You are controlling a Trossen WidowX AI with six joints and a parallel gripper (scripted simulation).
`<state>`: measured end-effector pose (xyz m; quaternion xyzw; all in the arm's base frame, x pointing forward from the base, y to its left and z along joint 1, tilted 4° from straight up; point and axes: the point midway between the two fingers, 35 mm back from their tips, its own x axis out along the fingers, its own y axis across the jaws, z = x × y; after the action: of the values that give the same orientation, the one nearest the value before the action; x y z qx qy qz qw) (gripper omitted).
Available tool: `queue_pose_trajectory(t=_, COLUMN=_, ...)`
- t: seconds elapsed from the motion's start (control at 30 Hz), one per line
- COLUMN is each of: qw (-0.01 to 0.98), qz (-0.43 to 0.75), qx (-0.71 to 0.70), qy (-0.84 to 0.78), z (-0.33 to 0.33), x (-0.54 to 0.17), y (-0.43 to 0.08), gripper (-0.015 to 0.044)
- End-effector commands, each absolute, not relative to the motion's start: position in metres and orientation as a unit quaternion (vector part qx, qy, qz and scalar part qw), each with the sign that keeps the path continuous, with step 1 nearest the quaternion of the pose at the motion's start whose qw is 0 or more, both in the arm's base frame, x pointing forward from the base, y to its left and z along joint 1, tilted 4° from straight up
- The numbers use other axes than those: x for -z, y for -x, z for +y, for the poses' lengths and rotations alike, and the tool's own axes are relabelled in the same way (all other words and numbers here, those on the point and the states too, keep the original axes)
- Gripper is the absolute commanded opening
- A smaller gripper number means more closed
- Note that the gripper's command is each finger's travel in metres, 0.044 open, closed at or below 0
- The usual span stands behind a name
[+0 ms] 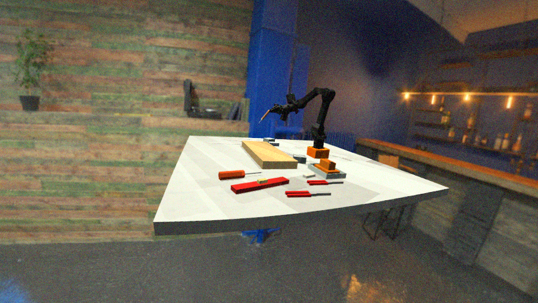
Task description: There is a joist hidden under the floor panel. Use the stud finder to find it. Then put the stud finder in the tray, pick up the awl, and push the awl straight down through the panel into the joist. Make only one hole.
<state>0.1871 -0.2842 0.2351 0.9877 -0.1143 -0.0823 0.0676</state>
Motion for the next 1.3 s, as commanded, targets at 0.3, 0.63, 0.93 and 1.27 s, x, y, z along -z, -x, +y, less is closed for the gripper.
queue_pose_trajectory(t=0.3, qw=0.07, qz=-0.045, qx=0.124, qy=-0.989, z=-0.256, x=-0.233, y=-0.242, gripper=0.0)
queue_pose_trajectory(t=0.63, qw=0.071, qz=0.019, qx=0.169, qy=-0.983, z=-0.221, x=-0.23, y=-0.28, gripper=0.0)
queue_pose_trajectory(t=0.93, qw=0.077, qz=0.08, qx=0.215, qy=-0.97, z=-0.182, x=-0.226, y=-0.306, gripper=0.0)
queue_pose_trajectory(t=1.27, qw=0.095, qz=0.152, qx=0.269, qy=-0.946, z=-0.132, x=-0.222, y=-0.325, gripper=0.0)
